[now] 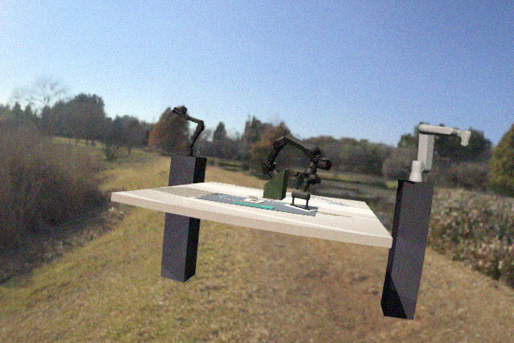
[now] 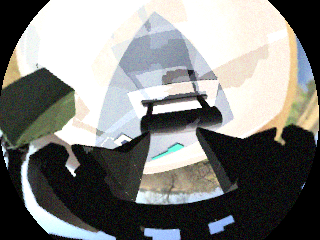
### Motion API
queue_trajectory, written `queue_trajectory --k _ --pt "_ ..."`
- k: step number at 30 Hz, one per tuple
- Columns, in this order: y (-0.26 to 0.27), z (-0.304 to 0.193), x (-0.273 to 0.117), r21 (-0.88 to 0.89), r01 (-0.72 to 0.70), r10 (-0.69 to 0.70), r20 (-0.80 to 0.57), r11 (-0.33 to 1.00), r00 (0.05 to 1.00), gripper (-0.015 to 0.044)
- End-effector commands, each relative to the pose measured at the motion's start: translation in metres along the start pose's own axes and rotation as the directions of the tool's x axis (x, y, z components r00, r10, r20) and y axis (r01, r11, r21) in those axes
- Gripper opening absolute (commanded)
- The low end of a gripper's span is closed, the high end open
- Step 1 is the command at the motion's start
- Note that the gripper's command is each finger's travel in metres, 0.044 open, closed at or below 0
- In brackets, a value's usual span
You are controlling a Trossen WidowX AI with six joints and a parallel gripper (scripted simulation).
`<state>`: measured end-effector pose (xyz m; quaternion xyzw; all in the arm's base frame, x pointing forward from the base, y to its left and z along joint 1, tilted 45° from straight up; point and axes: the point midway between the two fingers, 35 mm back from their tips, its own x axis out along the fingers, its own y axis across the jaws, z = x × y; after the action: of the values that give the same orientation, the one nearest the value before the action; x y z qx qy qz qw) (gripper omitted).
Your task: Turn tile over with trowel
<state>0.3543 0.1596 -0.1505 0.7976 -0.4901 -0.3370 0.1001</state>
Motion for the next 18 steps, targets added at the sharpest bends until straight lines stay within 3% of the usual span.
queue_trajectory --k 1,18 --pt "0.0030 0.0060 0.0044 0.130 0.004 0.003 -0.046 0.992 0.999 0.0300" --pt "0.0078 0.0155 0.0068 0.620 0.156 -0.031 -0.208 0.769 0.978 0.0300"
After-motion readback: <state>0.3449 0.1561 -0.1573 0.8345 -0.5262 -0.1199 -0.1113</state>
